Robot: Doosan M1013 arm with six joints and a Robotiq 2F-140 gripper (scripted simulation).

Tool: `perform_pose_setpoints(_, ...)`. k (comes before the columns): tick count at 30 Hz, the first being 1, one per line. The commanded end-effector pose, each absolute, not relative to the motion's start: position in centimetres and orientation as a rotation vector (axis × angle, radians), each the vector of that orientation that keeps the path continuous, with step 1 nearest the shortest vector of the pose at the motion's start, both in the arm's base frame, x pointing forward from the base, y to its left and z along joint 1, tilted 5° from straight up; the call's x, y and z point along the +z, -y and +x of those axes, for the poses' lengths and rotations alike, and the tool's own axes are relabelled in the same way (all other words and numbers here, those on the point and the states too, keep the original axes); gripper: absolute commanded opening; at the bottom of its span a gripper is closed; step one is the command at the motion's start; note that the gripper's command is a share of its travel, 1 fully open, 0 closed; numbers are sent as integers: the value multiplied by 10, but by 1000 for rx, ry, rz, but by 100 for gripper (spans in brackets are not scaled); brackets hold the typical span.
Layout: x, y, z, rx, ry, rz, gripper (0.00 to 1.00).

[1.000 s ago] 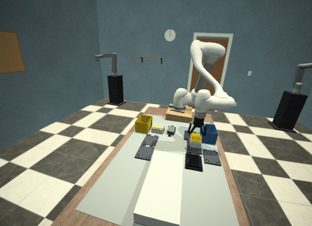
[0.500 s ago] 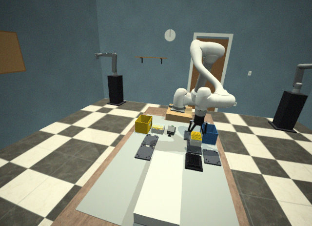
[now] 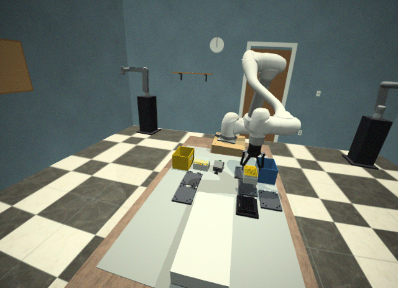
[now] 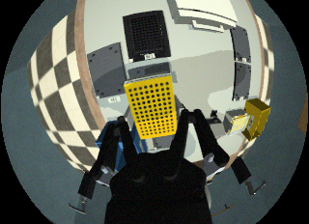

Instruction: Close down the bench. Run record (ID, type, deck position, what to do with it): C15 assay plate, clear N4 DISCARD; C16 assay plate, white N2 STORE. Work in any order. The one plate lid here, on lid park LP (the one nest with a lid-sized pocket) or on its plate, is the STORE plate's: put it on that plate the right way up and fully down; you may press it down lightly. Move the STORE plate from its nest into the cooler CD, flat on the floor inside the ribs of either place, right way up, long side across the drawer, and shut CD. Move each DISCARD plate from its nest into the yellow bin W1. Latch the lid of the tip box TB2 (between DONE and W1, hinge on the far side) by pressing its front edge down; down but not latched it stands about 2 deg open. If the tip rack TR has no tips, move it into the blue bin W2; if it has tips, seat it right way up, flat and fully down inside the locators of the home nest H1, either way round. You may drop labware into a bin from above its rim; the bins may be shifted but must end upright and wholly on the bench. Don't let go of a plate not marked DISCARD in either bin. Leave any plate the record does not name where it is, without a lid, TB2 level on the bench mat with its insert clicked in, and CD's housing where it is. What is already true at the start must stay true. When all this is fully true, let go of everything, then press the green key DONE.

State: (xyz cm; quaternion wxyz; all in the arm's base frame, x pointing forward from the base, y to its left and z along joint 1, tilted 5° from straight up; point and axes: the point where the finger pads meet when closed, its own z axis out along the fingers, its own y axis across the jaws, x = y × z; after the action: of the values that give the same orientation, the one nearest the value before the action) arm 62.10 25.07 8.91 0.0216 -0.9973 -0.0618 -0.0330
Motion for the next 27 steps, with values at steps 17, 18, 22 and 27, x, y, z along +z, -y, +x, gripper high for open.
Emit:
perform_pose_setpoints(17, 112, -250, 620, -102, 192, -3090, 0)
perform_pose_setpoints(18, 114, -250, 619, -102, 192, -3090, 0)
perform_pose_setpoints(22, 116, -249, 619, -102, 192, -3090, 0)
perform_pose_setpoints(27, 123, -249, 619, -102, 192, -3090, 0)
